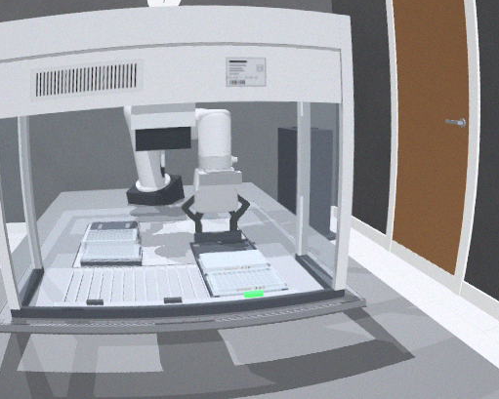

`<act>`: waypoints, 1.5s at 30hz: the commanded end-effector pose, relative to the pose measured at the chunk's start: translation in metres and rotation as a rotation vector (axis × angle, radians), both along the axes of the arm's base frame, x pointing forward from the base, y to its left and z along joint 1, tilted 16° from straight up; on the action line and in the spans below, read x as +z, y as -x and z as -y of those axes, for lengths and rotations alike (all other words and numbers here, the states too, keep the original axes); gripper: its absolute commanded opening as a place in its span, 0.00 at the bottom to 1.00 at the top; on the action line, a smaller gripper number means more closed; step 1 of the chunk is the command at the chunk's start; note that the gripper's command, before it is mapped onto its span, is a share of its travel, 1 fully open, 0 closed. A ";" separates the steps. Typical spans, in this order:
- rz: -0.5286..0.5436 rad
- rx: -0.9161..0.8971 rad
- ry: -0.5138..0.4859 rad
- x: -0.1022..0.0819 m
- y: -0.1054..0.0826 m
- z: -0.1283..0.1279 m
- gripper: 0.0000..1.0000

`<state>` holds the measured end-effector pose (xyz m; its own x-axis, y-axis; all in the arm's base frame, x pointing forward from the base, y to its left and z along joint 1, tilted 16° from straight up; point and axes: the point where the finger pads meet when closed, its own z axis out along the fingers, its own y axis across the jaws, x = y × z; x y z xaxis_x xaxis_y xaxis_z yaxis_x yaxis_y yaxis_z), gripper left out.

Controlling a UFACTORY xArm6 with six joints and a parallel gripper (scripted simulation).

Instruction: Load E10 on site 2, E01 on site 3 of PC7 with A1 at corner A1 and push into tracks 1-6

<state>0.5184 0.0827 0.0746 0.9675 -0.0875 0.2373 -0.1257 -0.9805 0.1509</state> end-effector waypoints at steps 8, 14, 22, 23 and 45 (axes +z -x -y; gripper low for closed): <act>0.004 0.001 -0.001 0.000 0.004 -0.001 0.82; 0.004 0.001 -0.001 0.000 0.004 -0.001 0.82; 0.004 0.001 -0.001 0.012 0.006 -0.003 0.82; 0.004 0.001 -0.001 0.013 0.007 -0.003 0.82; 0.004 0.000 -0.001 0.045 0.014 -0.009 0.82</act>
